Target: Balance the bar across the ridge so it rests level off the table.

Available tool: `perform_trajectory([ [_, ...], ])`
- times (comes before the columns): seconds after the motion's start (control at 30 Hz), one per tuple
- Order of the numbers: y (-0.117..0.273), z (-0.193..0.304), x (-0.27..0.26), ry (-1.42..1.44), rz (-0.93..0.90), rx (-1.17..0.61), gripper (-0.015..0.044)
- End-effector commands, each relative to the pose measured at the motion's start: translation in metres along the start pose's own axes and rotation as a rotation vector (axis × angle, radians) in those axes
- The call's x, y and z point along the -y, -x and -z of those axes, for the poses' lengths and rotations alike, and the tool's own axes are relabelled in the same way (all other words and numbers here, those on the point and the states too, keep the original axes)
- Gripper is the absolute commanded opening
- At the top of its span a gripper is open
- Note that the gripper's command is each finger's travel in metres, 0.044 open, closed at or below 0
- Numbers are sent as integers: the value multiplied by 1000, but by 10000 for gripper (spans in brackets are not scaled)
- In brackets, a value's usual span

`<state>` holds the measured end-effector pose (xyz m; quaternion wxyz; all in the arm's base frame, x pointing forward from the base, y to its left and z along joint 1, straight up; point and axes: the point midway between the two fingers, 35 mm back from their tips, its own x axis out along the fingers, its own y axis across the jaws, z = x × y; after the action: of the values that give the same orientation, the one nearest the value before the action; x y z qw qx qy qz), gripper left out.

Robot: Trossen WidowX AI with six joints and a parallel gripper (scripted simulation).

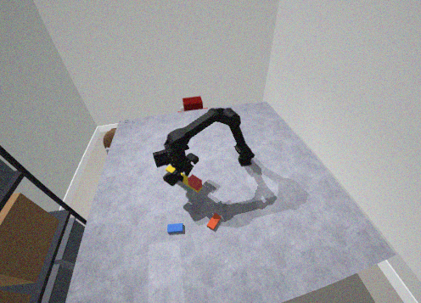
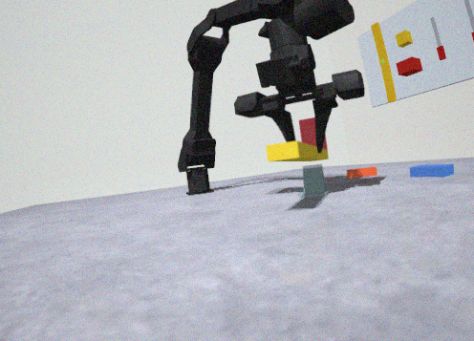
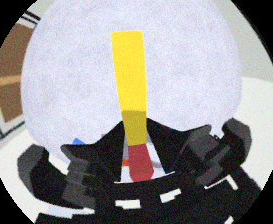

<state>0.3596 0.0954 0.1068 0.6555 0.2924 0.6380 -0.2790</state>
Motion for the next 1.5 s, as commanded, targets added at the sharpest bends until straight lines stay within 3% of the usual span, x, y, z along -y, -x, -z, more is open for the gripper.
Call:
perform_trajectory([
  [0.0, 0, 0, 0, 3, 1, -1, 0],
  [1.47, -4, 0, 0, 3, 1, -1, 0],
])
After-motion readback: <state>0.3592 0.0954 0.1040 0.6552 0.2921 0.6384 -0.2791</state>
